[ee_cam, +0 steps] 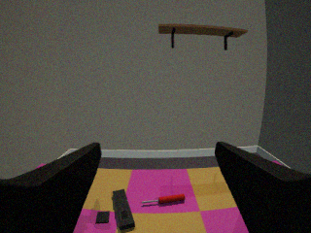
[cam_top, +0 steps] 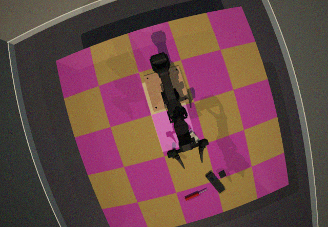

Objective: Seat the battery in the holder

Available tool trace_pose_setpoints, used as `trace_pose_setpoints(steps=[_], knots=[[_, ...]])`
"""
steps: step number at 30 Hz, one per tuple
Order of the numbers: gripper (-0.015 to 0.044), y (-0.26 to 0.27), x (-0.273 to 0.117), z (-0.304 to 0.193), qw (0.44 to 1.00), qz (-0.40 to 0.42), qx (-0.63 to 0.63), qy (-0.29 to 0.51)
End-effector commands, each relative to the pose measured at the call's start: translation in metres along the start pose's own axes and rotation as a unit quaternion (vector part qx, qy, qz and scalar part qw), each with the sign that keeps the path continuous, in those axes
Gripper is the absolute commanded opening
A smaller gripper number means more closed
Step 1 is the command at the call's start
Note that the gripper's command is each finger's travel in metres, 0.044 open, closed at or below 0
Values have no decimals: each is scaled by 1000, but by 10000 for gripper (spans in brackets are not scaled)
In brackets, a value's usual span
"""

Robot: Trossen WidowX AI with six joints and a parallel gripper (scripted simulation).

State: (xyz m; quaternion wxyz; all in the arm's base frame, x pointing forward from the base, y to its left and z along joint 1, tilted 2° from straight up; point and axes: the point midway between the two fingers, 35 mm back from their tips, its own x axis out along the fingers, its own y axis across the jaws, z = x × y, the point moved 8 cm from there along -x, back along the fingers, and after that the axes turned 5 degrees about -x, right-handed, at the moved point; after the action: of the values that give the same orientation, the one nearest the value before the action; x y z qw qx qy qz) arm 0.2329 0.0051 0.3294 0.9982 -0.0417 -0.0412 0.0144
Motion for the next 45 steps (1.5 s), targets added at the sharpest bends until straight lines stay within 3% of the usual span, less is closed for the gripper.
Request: trace_pose_setpoints(steps=[1, 4, 10, 15, 22, 26, 34, 45], knots=[[374, 0, 1, 0, 1000, 0, 1, 3], [295, -1, 13, -6, 999, -2, 13, 45], [137, -7, 57, -35, 972, -21, 68, 224], [6, -14, 86, -64, 902, -66, 150, 400], [0, -25, 107, -105, 733, -173, 238, 614], [0, -31, 111, -121, 630, -236, 260, 693], [0, -31, 111, -127, 625, -239, 261, 696], [0, -26, 105, -200, 625, -239, 261, 696]])
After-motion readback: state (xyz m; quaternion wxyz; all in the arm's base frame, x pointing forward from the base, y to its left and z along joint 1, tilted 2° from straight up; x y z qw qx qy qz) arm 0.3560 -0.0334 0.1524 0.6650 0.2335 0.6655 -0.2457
